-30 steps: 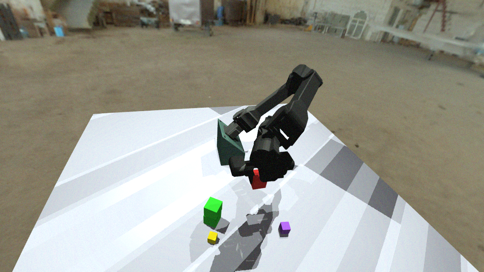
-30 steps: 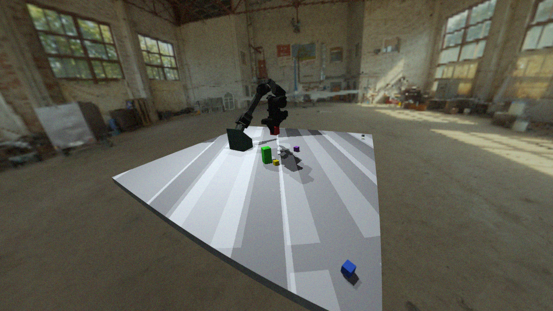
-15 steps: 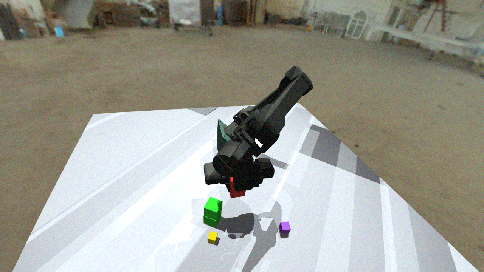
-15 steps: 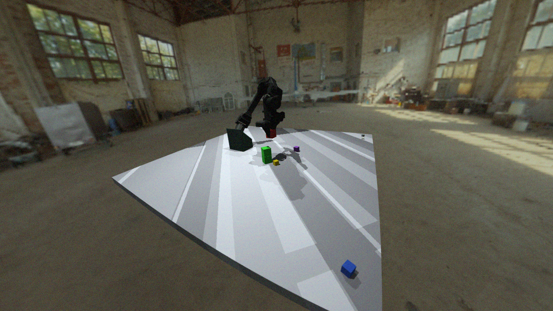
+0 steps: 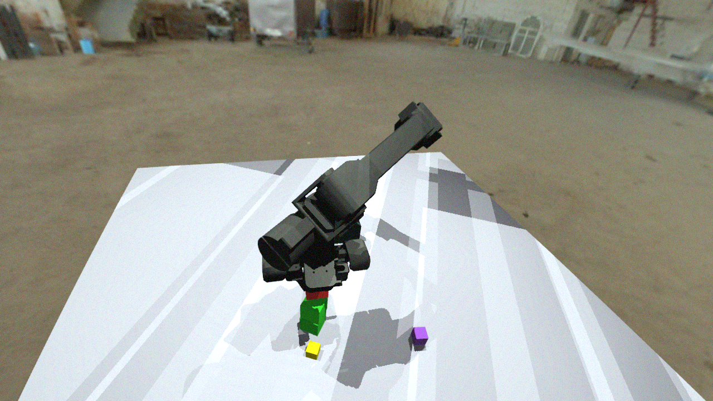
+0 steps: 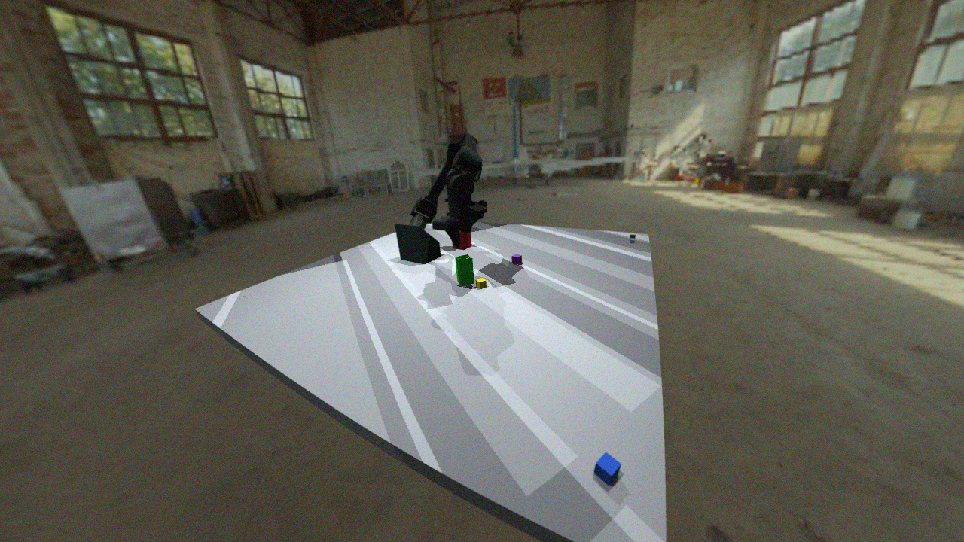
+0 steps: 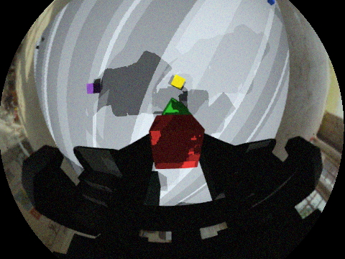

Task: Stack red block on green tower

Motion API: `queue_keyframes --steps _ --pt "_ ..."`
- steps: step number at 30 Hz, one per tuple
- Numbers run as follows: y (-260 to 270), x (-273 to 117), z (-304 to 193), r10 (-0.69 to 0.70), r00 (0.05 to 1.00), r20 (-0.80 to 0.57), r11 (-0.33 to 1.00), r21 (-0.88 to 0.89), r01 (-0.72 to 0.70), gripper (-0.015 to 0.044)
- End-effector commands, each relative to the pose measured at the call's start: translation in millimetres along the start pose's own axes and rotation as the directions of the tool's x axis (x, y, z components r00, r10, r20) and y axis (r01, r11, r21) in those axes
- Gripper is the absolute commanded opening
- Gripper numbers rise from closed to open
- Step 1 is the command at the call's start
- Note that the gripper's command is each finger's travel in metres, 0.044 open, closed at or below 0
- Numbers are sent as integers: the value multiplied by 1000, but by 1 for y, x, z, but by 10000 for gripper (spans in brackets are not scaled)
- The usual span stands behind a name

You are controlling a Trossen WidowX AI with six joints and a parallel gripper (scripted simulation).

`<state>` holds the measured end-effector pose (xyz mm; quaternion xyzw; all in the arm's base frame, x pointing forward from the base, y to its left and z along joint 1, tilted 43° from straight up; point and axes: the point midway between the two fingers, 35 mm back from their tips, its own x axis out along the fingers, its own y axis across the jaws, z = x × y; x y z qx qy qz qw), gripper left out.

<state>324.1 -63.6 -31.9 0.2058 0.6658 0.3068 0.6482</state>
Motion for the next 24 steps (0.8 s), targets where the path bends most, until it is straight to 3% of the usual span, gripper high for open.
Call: queue_keyframes --steps 1,12,24 --pt "-4 1 3 -10 1000 3 1000 -14 10 0" --pt "-4 32 3 -9 1000 3 1000 -14 9 0" --pt "-4 33 3 -9 1000 3 1000 -14 9 0"
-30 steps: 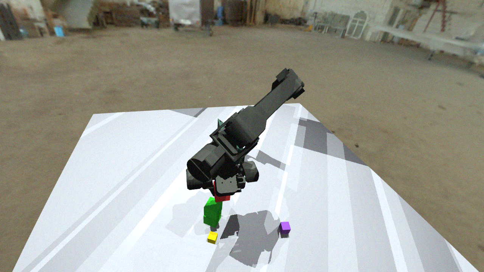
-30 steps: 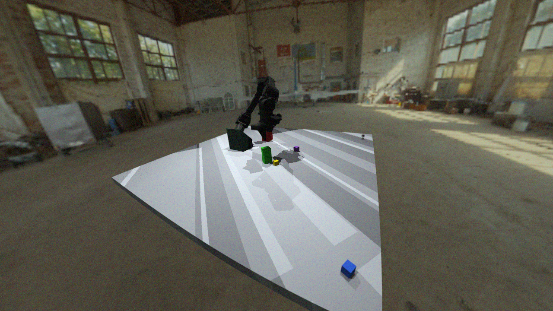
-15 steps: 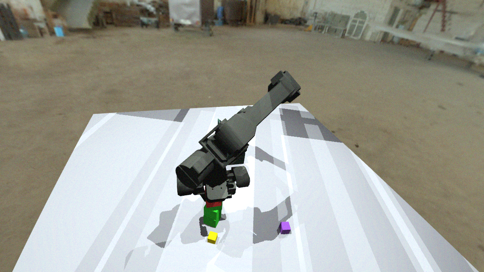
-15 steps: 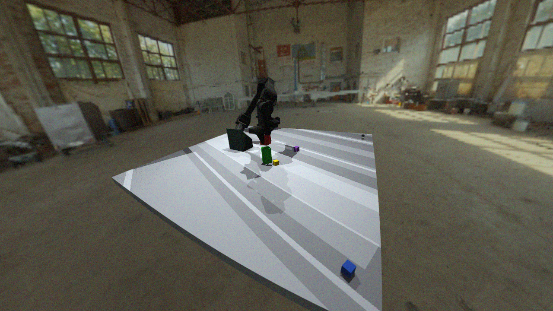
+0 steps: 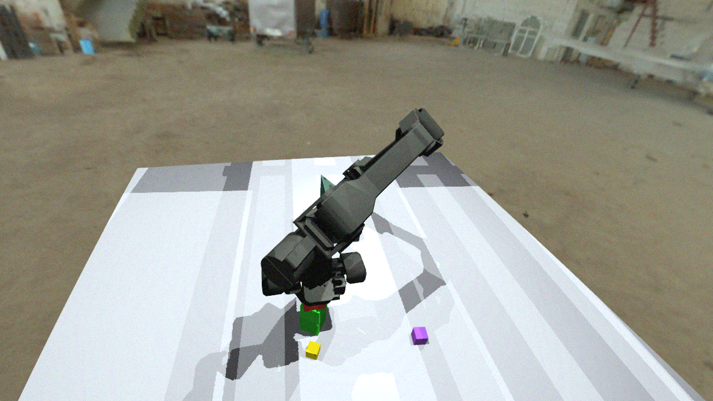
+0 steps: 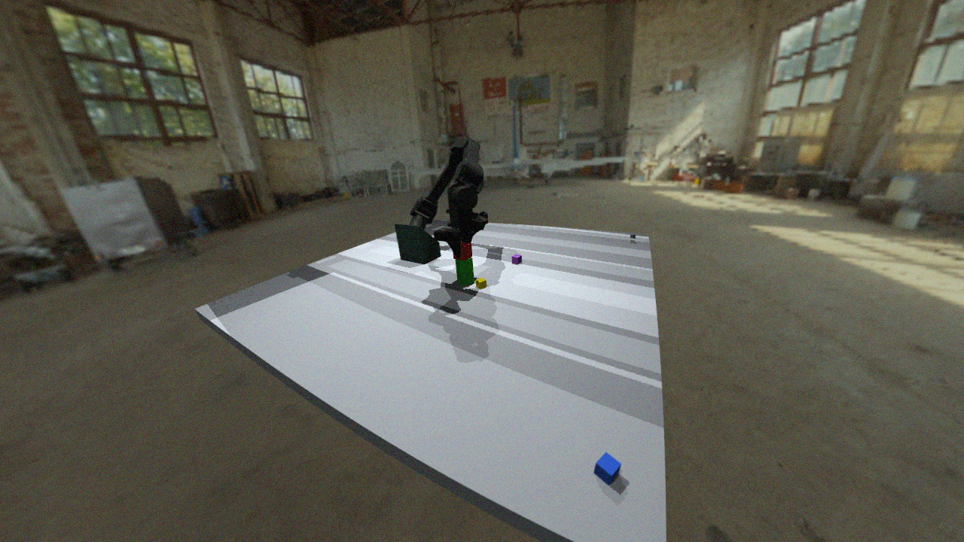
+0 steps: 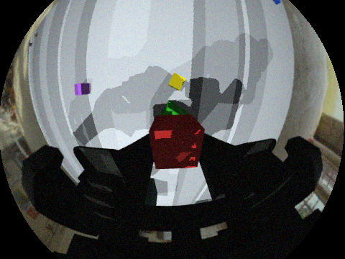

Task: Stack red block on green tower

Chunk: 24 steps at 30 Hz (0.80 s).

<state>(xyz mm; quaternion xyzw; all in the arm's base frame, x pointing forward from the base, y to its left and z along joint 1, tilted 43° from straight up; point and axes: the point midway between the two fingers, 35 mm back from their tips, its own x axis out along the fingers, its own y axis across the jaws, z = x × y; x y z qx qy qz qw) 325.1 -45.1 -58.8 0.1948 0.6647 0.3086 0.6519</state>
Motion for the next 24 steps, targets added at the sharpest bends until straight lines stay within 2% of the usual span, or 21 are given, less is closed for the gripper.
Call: queue_keyframes --steps 1,16,24 --pt "1 1 0 5 1000 4 1000 5 -5 0" --pt "1 -1 0 5 1000 4 1000 5 -5 0" --pt "0 1 0 1 1000 0 1000 1 -1 210"
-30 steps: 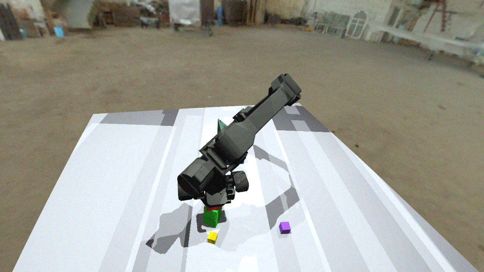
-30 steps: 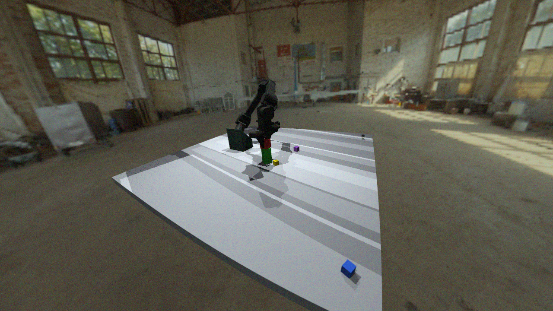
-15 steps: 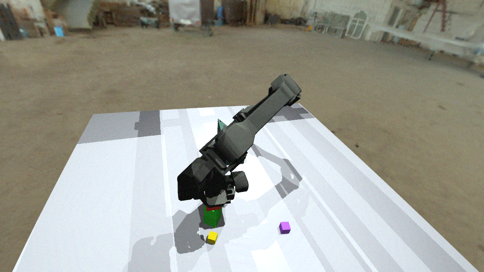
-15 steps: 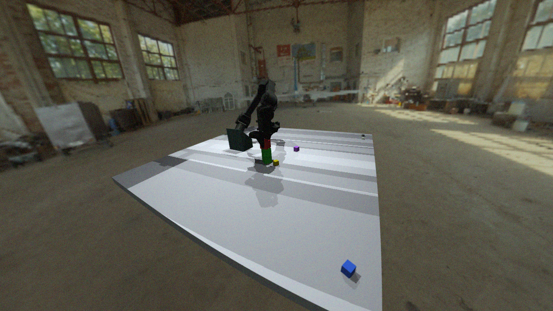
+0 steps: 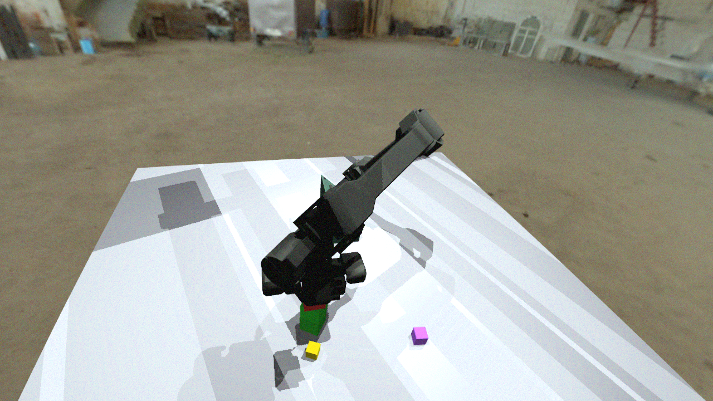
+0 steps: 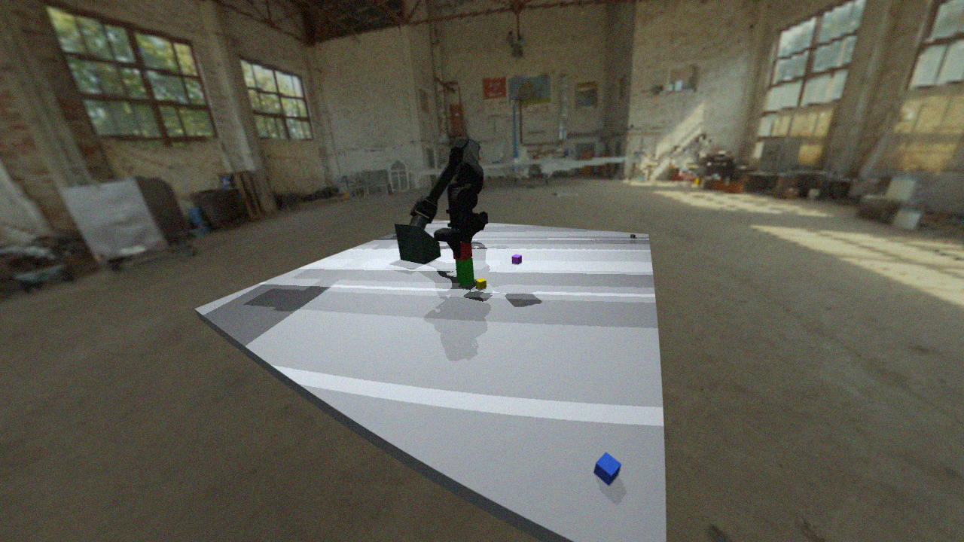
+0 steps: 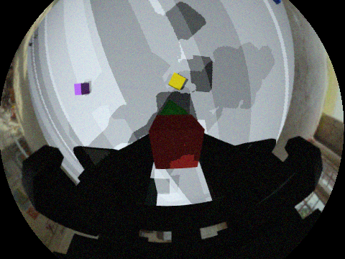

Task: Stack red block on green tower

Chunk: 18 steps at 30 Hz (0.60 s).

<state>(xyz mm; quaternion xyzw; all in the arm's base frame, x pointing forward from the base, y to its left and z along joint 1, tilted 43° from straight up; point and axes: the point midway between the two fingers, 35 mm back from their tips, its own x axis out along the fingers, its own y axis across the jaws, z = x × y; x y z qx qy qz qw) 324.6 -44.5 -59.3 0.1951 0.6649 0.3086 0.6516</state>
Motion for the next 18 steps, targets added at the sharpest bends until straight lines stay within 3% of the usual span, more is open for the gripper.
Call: queue_keyframes --steps 1,9,18 --pt "0 0 0 0 1000 0 1000 0 0 236" --pt "0 0 0 0 1000 0 1000 0 0 440" --pt "0 0 0 0 1000 0 1000 0 0 440"
